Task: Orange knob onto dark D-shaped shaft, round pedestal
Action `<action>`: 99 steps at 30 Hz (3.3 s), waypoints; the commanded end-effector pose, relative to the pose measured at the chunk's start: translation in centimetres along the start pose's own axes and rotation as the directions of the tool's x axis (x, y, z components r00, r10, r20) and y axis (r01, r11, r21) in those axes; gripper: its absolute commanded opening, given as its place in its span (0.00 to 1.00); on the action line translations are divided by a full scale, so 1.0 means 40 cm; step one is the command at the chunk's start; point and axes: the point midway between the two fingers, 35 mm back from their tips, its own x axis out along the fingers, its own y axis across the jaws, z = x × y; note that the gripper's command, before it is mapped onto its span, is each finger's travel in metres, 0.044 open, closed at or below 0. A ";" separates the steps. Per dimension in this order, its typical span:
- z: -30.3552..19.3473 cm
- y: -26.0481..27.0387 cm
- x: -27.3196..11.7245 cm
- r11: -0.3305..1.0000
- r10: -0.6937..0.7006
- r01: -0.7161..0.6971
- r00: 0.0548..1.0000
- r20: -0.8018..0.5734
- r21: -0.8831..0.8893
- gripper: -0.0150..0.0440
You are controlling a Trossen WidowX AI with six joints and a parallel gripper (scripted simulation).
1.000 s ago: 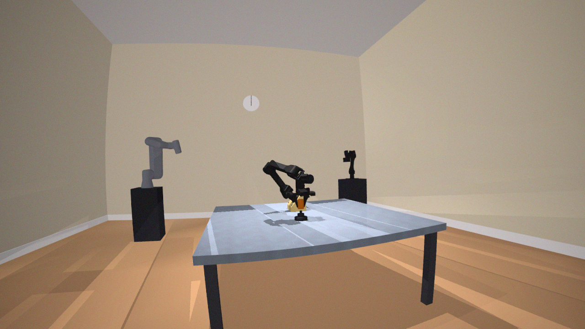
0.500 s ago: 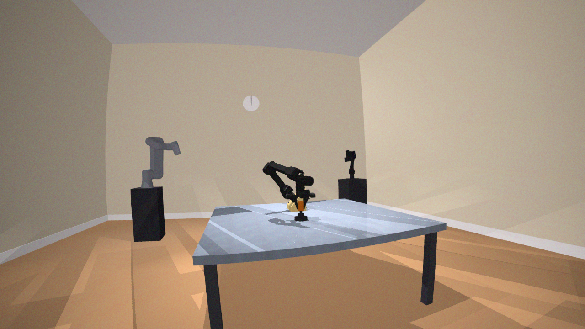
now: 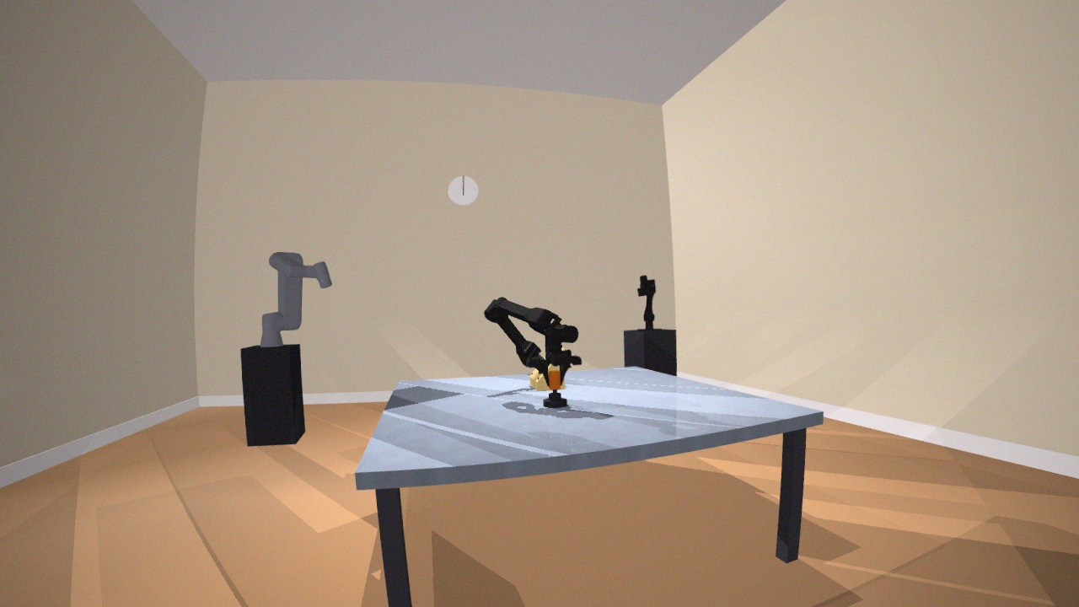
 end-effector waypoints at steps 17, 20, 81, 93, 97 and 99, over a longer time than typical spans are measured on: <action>-0.002 0.003 -0.004 0.979 -0.001 0.002 1.000 0.006 -0.206 0.25; -0.002 0.001 -0.003 0.979 -0.001 0.002 1.000 0.006 -0.206 0.25; 0.004 0.001 -0.011 0.877 -0.001 0.004 1.000 0.006 -0.481 0.25; 0.002 0.003 -0.006 0.810 -0.001 0.005 1.000 0.006 -0.586 0.25; -0.001 0.001 -0.004 0.810 -0.001 0.005 1.000 0.006 -0.586 0.25; -0.001 0.000 -0.004 0.810 -0.001 0.005 1.000 0.006 -0.586 0.25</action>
